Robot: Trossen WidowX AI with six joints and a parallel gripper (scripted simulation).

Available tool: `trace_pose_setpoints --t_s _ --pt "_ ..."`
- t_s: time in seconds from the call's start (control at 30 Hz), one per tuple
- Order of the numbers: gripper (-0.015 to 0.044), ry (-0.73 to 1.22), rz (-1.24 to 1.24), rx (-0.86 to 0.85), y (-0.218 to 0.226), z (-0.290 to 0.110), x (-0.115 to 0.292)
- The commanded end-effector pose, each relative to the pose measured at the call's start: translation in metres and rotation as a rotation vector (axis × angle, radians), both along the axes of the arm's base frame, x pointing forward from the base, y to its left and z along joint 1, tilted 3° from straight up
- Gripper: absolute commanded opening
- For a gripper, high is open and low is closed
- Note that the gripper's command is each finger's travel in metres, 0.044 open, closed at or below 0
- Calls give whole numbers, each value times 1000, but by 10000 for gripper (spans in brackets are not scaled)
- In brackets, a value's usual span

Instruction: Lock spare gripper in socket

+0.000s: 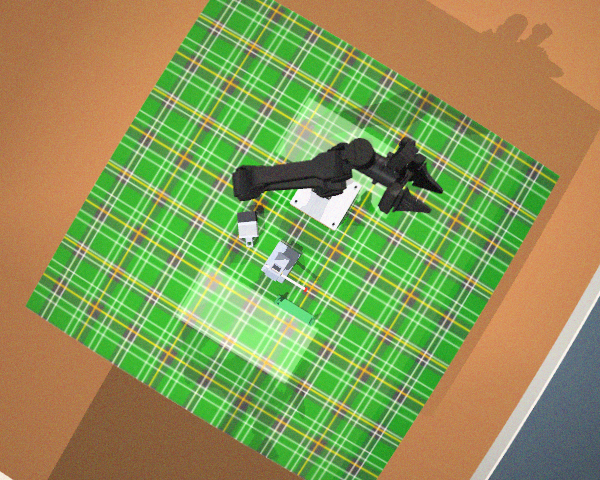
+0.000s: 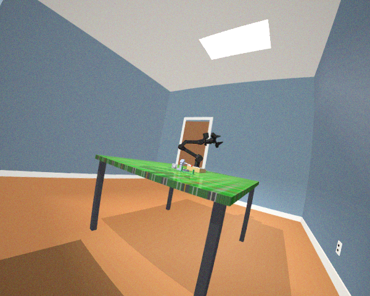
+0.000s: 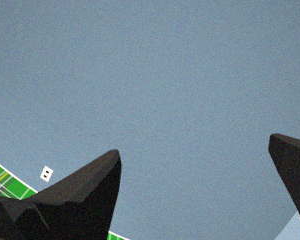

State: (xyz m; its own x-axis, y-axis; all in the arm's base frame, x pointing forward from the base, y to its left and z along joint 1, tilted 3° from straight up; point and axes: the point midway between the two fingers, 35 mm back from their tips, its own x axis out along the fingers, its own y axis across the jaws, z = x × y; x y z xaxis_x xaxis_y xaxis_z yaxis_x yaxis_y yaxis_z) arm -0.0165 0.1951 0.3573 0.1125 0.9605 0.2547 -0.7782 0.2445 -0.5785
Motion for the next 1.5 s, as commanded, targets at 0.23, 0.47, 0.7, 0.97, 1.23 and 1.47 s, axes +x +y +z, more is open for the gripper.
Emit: trace_pose_setpoints --t_s 0.23,0.47,0.7,0.97,1.23,1.47 --pt "300 -214 -212 -294 44 -17 35" --pt "300 -299 -391 -679 72 -50 102" --pt "300 -211 -499 -1078 63 -94 185" --pt "300 102 -526 -1461 4 -146 269" --pt "300 600 -452 -1657 -89 -191 319" --pt "300 778 -413 -1664 -121 -202 326"
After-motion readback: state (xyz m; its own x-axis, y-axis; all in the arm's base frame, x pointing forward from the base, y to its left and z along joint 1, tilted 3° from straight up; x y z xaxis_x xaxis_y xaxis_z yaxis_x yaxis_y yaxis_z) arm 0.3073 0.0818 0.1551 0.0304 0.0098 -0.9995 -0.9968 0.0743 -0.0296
